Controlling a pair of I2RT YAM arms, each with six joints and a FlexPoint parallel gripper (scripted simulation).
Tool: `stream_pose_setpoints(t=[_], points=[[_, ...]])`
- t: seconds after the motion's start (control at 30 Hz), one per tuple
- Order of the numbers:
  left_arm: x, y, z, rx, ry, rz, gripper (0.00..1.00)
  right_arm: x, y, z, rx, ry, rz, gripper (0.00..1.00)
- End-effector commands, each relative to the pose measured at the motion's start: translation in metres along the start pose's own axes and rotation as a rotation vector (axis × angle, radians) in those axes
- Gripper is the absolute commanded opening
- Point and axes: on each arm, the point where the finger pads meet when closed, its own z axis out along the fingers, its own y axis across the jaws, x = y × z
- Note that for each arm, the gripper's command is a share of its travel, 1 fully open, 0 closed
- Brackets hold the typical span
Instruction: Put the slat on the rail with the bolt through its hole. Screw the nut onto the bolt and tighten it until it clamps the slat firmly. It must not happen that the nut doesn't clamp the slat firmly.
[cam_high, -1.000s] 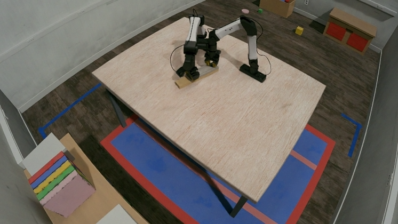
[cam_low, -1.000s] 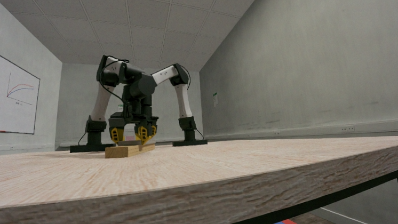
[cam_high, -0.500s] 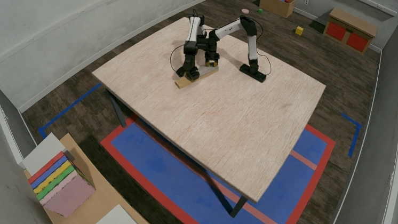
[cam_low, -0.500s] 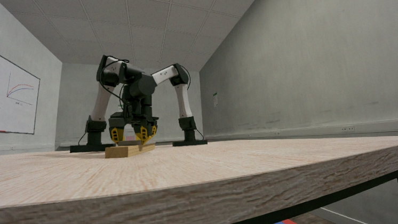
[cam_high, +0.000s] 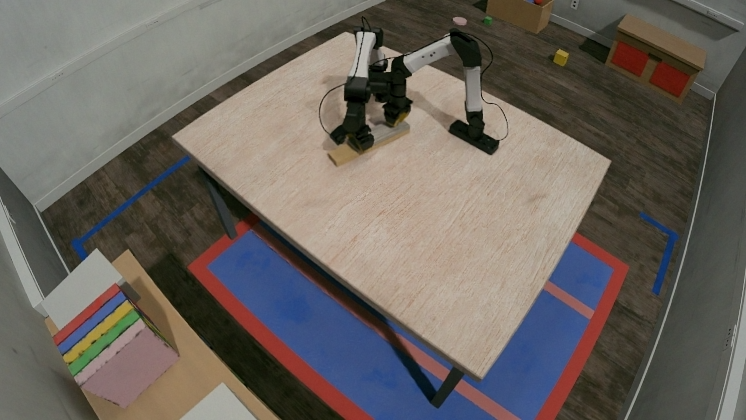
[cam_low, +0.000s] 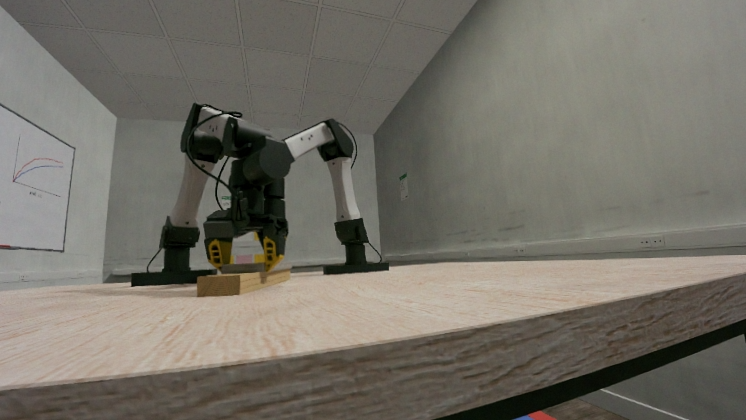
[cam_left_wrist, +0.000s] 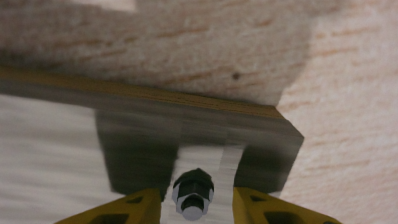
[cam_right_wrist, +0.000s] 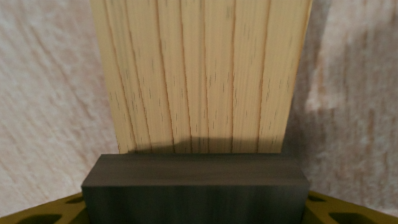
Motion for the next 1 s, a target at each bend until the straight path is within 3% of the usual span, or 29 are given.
stream_pose_setpoints(t=[0.0,0.33,0.4,0.43,0.9,0.97], points=[[-0.0041,0.0049,-0.0152,-0.027,-0.025,-0.351,0.36,-0.0021,0.0040,-0.0069,-0.017,-0.015,0.002,0.67],[-0.0040,0.0047,-0.0162,-0.019,-0.031,-0.934,0.36,-0.0021,0.0040,-0.0069,-0.017,-0.015,0.002,0.67],[-0.0040,0.0047,-0.0162,-0.019,-0.031,-0.934,0.36,-0.0021,0.0040,-0.0069,-0.017,-0.015,0.002,0.67],[-0.0040,0.0046,-0.0163,-0.020,-0.035,-1.078,0.36,-0.0021,0.0040,-0.0069,-0.017,-0.015,0.002,0.67],[-0.0038,0.0042,-0.0176,-0.006,-0.044,-1.881,0.36,-0.0021,0.0040,-0.0069,-0.017,-0.015,0.002,0.67],[-0.0038,0.0042,-0.0176,-0.006,-0.044,-1.881,0.36,-0.0021,0.0040,-0.0069,-0.017,-0.015,0.002,0.67]])
